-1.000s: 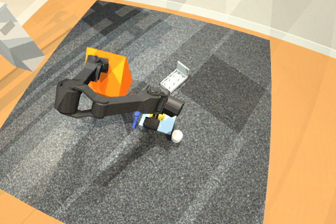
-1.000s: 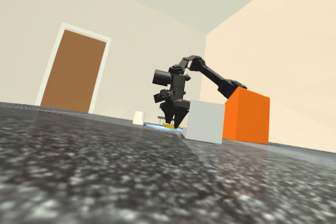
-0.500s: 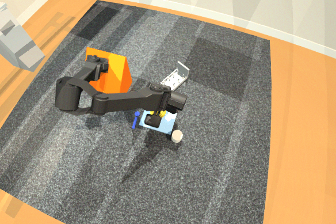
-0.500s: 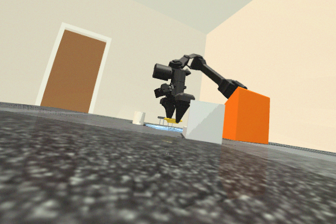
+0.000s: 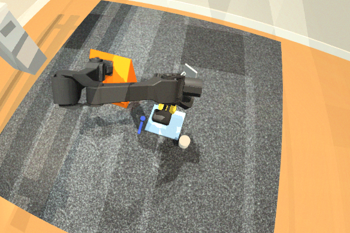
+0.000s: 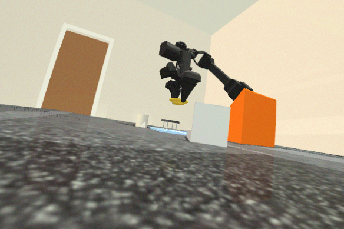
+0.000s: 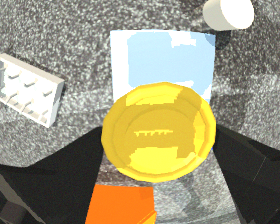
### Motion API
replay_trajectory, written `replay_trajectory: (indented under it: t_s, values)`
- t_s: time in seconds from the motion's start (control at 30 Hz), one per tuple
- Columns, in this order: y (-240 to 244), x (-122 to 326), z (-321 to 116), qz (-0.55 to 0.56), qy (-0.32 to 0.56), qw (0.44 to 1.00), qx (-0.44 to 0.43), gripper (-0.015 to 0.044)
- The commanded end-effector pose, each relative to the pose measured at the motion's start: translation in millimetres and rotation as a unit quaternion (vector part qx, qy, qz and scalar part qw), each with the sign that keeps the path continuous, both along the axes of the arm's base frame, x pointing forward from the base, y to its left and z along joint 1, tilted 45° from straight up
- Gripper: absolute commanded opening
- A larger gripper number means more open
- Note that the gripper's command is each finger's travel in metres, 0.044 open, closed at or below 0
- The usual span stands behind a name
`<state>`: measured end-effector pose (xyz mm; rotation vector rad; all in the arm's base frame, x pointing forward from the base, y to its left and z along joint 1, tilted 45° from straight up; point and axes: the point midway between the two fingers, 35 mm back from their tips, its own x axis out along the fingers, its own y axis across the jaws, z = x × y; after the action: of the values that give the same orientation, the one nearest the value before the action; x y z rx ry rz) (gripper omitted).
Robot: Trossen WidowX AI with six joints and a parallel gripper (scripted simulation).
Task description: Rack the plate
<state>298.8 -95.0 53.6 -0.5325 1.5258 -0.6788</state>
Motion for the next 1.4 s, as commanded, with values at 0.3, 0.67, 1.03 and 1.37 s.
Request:
replay_trajectory:
  t_s: [0.3, 0.67, 1.03, 1.37]
  values:
    - [50.5, 4.5, 48.5, -0.001, -0.009, 1.000, -0.006, 0.0000]
    - [89.0, 0.9, 13.1, -0.077, -0.083, 0.994, -0.008, 0.0000]
    - [129.0, -14.0, -26.4, -0.165, -0.167, 0.972, -0.019, 0.0000]
    - [121.5, -17.4, -39.1, -0.158, -0.118, 0.980, 0.013, 0.0000]
